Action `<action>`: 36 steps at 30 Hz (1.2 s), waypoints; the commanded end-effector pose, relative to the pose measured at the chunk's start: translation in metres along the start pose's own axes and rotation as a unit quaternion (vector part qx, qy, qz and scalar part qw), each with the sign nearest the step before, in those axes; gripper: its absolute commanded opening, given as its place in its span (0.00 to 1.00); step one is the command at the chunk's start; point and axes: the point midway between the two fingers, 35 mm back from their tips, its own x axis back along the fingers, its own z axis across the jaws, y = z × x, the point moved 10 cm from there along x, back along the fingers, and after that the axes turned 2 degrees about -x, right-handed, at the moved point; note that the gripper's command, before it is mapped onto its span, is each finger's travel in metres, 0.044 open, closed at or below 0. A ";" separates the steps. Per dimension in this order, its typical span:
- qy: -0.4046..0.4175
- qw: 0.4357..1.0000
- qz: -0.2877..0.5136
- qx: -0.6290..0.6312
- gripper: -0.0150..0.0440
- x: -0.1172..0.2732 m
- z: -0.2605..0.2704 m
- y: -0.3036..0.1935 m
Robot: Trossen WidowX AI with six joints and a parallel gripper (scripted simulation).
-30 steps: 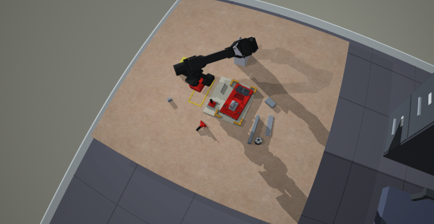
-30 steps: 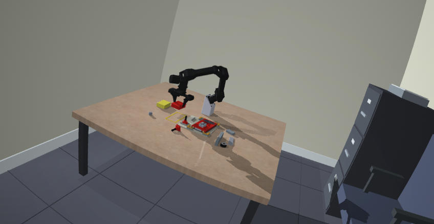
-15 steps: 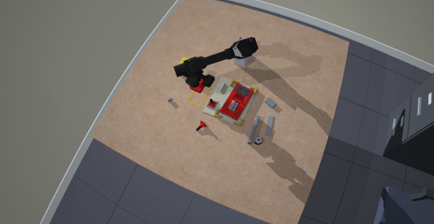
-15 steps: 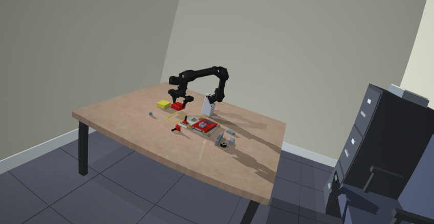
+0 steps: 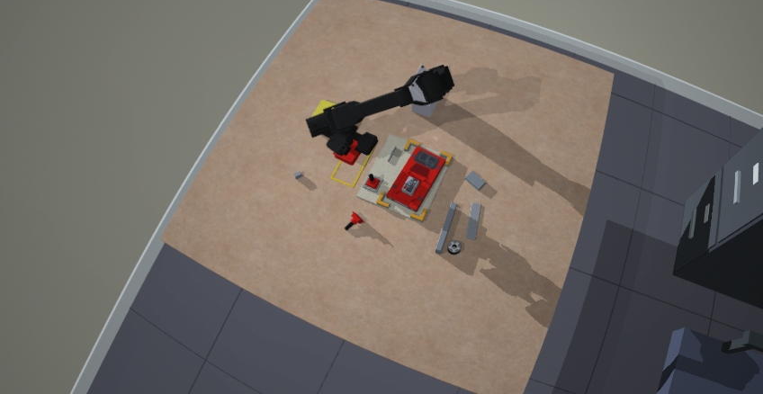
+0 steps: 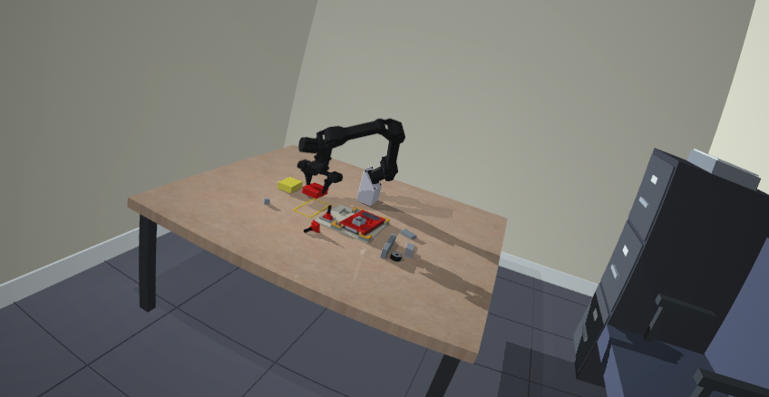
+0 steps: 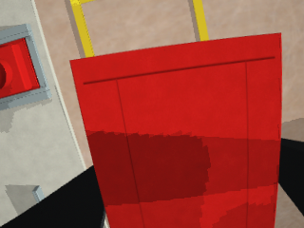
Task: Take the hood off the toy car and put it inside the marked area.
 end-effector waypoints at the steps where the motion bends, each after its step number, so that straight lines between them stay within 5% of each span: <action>1: 0.002 1.000 -0.001 -0.002 0.25 -0.003 0.000 0.000; 36: 0.003 1.000 -0.001 -0.002 0.25 -0.023 0.000 -0.001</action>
